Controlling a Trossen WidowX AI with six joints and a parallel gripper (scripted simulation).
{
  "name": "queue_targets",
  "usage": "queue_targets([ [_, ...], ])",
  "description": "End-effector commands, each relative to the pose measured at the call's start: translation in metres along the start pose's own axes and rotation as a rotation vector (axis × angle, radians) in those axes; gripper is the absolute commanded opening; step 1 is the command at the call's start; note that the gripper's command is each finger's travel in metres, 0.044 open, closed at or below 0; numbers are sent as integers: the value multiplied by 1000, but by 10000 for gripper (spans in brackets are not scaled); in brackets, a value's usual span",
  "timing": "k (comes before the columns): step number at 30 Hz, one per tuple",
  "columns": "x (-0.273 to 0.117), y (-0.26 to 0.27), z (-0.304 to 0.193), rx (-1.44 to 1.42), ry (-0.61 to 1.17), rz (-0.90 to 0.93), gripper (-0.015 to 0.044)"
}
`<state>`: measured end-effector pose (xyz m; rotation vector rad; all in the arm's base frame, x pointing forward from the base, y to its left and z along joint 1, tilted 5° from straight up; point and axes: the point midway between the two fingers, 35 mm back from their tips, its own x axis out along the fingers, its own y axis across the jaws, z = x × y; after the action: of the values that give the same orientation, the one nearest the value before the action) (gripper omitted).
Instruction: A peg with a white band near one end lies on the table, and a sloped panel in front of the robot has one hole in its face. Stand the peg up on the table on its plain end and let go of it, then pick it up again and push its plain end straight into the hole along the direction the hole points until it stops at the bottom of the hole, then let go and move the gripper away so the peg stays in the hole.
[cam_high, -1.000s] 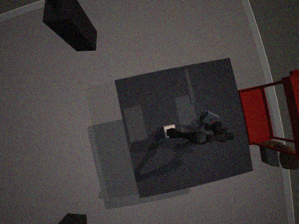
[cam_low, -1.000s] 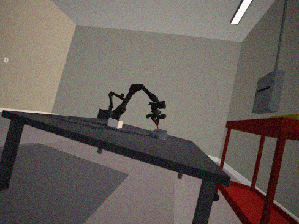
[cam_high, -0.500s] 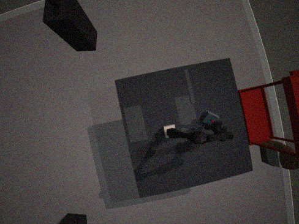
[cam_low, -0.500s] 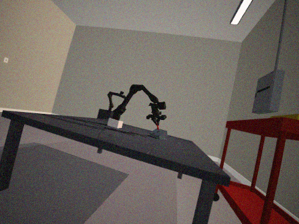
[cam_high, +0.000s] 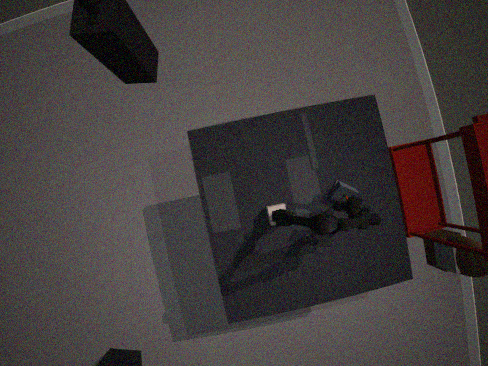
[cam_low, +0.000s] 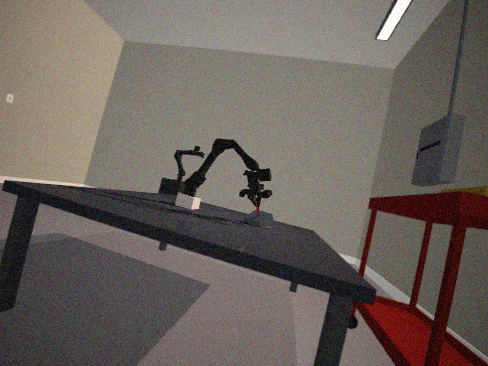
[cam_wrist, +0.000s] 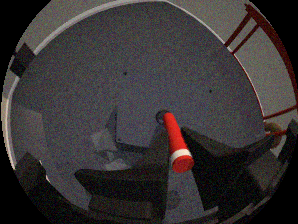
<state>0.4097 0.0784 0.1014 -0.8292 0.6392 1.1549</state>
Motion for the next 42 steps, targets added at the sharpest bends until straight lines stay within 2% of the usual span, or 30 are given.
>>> queue_targets([
  [1, 7, 4, -3, 9, 5, 11, 0],
  [42, 8, 6, -3, 1, 0, 2, 0],
])
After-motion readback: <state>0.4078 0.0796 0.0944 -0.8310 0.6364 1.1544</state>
